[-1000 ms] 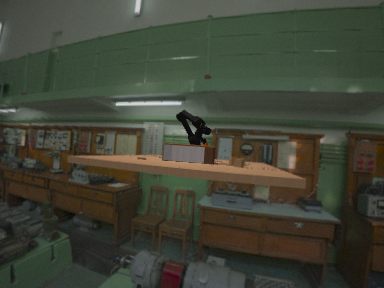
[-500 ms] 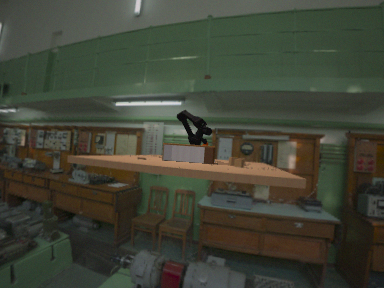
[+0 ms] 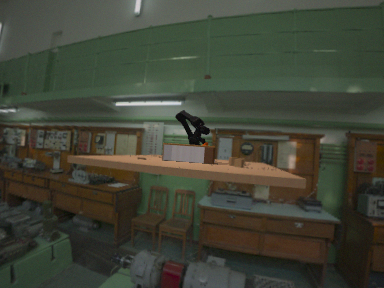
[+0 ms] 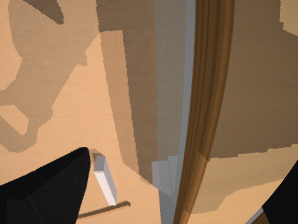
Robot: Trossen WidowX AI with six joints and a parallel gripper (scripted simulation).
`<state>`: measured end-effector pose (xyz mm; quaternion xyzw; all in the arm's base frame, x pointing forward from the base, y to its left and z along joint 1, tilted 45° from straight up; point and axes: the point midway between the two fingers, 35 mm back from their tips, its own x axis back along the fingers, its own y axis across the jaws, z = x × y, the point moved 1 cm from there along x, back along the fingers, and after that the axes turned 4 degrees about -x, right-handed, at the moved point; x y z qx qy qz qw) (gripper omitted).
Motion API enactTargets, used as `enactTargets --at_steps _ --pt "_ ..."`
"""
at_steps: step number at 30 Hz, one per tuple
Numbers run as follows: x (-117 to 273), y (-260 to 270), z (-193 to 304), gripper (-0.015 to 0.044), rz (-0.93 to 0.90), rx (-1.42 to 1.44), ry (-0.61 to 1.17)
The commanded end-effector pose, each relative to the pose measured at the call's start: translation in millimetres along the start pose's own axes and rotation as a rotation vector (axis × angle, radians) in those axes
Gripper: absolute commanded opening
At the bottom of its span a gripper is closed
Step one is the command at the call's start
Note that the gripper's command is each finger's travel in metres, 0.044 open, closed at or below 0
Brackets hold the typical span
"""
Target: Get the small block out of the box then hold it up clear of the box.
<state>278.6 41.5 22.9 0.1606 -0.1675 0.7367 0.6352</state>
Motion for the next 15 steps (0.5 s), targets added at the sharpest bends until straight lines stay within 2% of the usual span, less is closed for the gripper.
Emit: enactTargets --at_steps 1,15 --pt "-2.4 0.8 5.5 0.0400 0.001 0.003 0.004" --pt "-0.8 1.0 0.7 0.0400 0.001 0.003 0.004"
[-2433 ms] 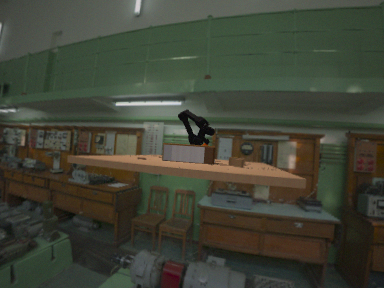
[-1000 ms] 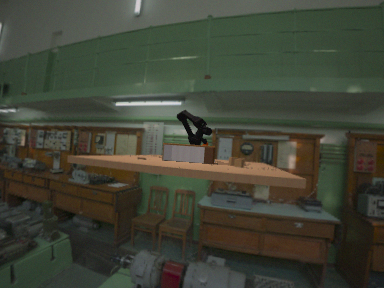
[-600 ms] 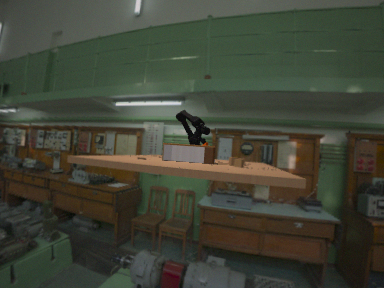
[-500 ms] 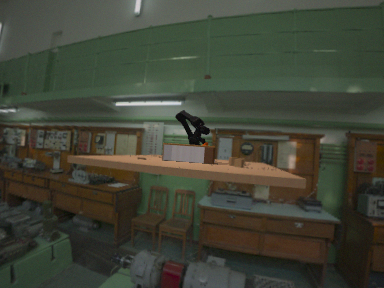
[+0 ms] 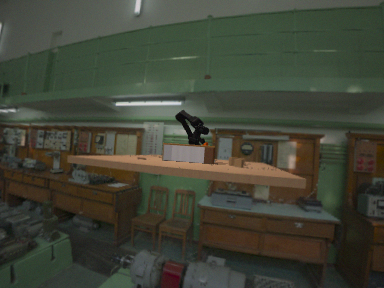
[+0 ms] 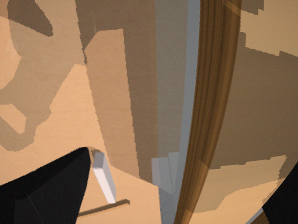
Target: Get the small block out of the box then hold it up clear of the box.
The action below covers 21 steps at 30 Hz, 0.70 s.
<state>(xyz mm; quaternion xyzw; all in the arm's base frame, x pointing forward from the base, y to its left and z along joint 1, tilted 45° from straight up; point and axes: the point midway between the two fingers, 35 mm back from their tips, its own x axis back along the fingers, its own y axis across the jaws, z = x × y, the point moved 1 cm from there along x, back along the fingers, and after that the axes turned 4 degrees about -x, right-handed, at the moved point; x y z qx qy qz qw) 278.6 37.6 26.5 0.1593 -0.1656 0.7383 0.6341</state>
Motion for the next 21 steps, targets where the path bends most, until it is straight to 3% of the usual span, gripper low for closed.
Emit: enactTargets --at_steps 1,21 --pt "1.0 0.7 -4.2 0.0400 -0.003 0.001 -0.001" --pt "-4.8 -0.7 12.2 0.0400 -0.003 0.002 0.000"
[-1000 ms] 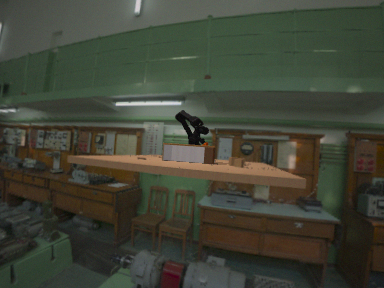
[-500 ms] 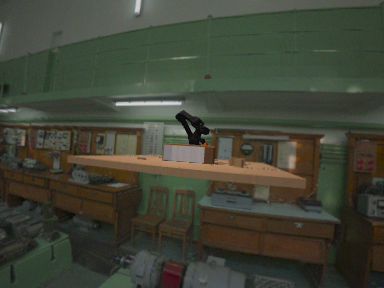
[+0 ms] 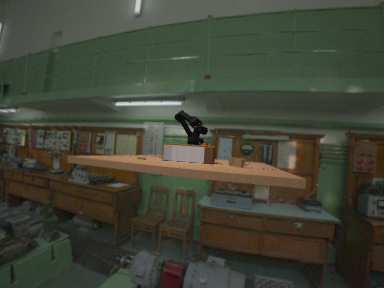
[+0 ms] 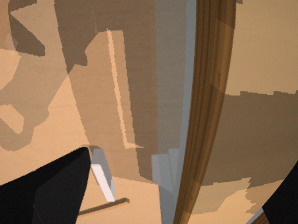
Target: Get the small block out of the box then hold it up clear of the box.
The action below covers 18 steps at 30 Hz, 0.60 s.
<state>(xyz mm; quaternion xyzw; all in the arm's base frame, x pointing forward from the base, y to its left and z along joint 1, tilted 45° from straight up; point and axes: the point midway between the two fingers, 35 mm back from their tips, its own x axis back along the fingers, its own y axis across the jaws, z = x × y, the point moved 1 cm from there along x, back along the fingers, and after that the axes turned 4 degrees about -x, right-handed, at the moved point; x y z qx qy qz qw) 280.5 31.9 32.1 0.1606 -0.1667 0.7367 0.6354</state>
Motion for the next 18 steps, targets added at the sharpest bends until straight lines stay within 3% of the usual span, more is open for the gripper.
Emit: enactTargets --at_steps 1,18 --pt "-2.3 0.5 5.5 0.0400 0.001 0.003 0.004" --pt "-9.1 -1.1 25.2 0.0400 0.001 0.003 0.005"
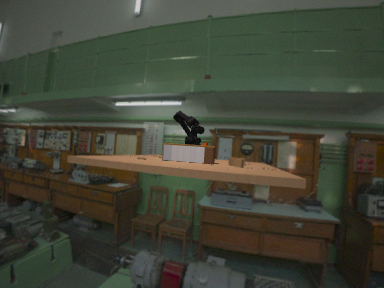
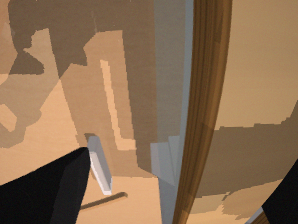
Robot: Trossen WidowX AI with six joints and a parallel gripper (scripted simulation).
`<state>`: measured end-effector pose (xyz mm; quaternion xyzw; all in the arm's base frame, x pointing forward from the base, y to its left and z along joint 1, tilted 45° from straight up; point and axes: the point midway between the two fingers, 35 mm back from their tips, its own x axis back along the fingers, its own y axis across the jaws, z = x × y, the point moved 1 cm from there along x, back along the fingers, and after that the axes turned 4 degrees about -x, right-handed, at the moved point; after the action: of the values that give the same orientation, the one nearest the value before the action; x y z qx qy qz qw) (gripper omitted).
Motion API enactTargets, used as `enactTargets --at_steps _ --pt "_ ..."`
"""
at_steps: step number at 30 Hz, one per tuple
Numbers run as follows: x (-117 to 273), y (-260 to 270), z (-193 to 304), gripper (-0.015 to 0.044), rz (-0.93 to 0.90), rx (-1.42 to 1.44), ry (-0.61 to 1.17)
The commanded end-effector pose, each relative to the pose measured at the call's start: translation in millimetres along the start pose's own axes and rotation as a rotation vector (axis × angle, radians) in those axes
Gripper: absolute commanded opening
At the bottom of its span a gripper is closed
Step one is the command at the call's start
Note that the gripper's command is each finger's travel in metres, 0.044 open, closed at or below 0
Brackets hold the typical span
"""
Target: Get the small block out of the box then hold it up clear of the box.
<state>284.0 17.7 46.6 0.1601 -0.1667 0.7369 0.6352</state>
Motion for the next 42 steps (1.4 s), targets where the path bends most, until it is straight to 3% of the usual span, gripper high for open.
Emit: enactTargets --at_steps 1,42 --pt "-3.0 0.8 7.2 0.0400 0.000 0.003 0.004" --pt "-22.4 -4.0 63.7 0.0400 0.000 0.003 0.007"
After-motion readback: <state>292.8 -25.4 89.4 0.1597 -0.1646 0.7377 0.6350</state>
